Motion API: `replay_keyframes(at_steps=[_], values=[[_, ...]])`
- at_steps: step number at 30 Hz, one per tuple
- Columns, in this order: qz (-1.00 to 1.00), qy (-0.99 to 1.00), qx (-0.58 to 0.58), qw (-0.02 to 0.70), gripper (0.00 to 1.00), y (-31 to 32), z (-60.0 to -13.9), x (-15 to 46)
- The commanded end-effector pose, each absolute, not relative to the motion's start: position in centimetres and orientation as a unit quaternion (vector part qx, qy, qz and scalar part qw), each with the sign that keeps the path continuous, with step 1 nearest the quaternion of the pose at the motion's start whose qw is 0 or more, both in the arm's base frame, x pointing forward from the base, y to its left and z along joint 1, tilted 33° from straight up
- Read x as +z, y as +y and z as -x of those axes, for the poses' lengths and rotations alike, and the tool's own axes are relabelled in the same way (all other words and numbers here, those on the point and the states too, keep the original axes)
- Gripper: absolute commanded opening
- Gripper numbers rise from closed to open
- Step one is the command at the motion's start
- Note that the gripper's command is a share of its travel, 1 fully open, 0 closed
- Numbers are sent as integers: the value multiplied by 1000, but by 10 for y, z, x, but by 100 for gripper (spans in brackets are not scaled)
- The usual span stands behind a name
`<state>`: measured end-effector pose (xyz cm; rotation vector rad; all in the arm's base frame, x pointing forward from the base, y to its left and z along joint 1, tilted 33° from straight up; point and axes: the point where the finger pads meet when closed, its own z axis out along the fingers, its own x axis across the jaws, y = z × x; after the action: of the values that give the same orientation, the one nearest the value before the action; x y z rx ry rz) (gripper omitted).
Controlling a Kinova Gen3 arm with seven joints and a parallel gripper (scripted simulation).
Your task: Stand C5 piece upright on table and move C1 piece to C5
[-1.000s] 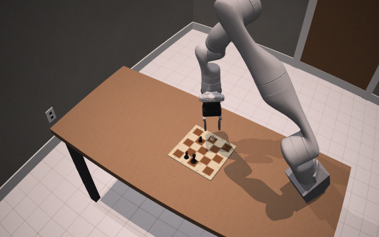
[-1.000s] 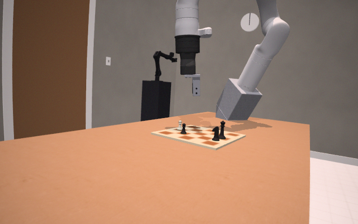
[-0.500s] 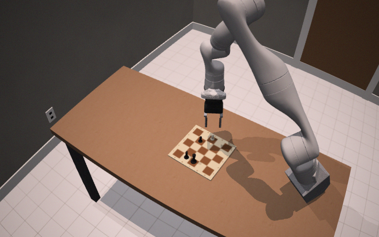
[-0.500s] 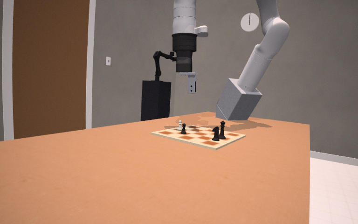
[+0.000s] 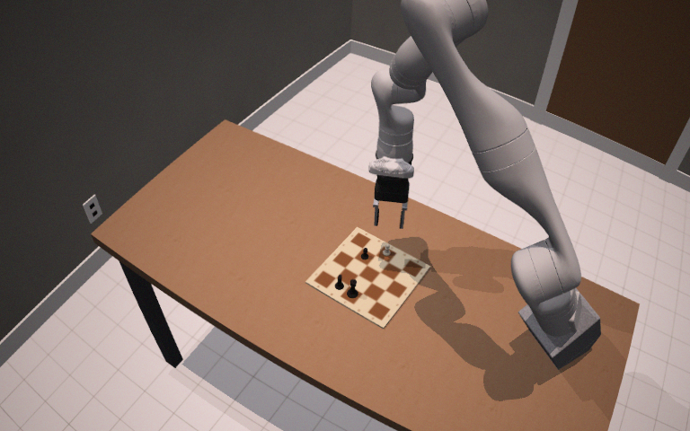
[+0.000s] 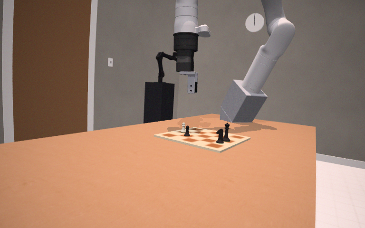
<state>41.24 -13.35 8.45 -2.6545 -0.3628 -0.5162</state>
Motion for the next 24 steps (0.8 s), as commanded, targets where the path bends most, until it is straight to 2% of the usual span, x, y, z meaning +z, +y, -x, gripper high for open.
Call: replay_keyframes(at_steps=[1,24], values=[[953,-128,-186,204,100,-136,-412,85],[956,-78,-195,206,100,-152,-411,84]])
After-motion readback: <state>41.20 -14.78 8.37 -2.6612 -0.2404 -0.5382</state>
